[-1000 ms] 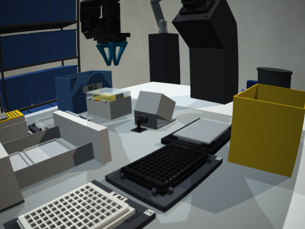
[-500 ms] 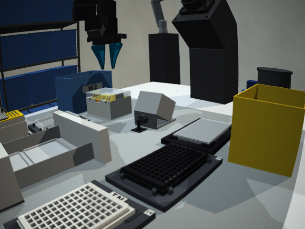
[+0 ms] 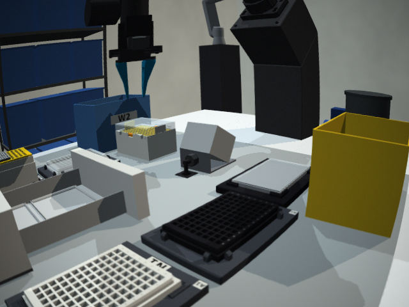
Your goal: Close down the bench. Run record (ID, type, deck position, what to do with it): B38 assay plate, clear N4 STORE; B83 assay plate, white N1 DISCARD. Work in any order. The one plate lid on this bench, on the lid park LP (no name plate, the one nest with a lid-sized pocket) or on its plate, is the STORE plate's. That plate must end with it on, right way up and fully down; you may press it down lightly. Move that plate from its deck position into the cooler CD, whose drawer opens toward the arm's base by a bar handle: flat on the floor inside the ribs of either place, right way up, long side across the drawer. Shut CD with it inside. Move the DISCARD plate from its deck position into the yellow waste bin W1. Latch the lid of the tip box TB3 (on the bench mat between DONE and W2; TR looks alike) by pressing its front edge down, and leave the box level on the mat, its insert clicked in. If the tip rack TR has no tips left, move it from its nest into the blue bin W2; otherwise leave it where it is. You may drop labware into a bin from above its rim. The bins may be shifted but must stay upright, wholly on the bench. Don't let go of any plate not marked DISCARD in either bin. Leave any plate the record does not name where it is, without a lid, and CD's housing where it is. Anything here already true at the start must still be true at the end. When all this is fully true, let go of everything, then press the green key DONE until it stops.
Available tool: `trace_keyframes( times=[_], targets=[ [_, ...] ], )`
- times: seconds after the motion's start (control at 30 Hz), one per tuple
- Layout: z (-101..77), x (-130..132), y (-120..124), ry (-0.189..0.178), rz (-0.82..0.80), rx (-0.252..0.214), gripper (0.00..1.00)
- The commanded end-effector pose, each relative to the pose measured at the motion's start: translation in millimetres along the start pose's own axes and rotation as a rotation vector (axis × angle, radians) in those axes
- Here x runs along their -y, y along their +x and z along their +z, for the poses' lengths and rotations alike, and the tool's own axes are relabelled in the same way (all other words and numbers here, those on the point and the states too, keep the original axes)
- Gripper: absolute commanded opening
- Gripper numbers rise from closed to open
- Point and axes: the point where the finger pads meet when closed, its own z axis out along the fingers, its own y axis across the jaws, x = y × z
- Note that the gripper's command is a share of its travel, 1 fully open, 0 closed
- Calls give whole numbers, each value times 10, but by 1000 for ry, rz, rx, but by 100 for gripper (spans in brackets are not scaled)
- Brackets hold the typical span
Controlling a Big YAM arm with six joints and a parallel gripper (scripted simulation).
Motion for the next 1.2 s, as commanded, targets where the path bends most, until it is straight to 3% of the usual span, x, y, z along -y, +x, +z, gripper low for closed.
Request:
trace_keyframes(
  times=[0.0,0.4,1.17],
  targets=[
    [39,38,-114,-13,-137,3,30],
    [86,212,-574,-10,-537,6,30],
    [155,492,-1309,-5,-557,8,30]
  ],
)
